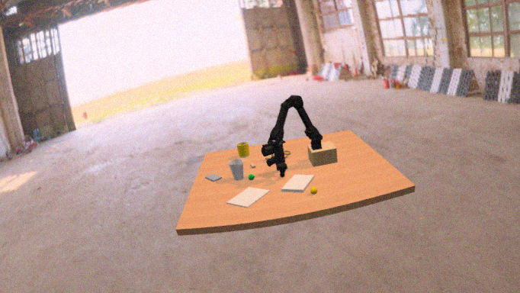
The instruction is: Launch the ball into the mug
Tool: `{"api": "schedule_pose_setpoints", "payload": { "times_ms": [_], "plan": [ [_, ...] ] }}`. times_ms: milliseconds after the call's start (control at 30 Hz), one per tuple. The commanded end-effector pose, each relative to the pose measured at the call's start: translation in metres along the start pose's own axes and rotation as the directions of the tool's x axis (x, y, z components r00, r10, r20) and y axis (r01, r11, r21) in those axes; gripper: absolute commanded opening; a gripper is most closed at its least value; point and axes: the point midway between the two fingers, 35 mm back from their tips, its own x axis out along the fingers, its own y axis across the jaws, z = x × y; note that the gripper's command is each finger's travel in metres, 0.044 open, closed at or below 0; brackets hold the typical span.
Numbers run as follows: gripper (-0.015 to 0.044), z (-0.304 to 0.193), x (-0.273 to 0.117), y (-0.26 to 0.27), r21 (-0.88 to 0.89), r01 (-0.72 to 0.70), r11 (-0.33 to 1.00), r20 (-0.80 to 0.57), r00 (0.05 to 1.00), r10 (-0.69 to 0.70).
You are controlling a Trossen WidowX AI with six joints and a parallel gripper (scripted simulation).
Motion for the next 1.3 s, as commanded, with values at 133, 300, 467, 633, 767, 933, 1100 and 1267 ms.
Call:
{"api": "schedule_pose_setpoints", "payload": {
  "times_ms": [133,300,467,633,767,933,1100,1267],
  "plan": [
    [0.0129,-0.001,0.002,-0.001,0.006,0.004,1.0,-0.002,1.0,-0.004],
    [0.0056,0.0,0.0,-0.001,0.006,0.004,1.0,-0.002,1.0,-0.004],
    [0.0,0.006,-0.032,0.001,0.006,0.003,1.0,-0.002,1.0,-0.003],
    [0.0,0.008,-0.072,0.0,0.006,0.003,1.0,-0.001,1.0,-0.003],
    [0.0,0.006,-0.105,-0.003,0.006,0.003,1.0,-0.001,1.0,-0.003],
    [0.0,0.003,-0.125,-0.005,0.006,0.004,1.0,-0.001,1.0,-0.004],
    [0.0,0.006,-0.123,-0.019,0.014,0.007,1.0,-0.018,1.0,-0.007],
    [0.0,0.01,-0.12,-0.039,0.026,0.01,1.0,-0.042,0.999,-0.009]
  ]
}}
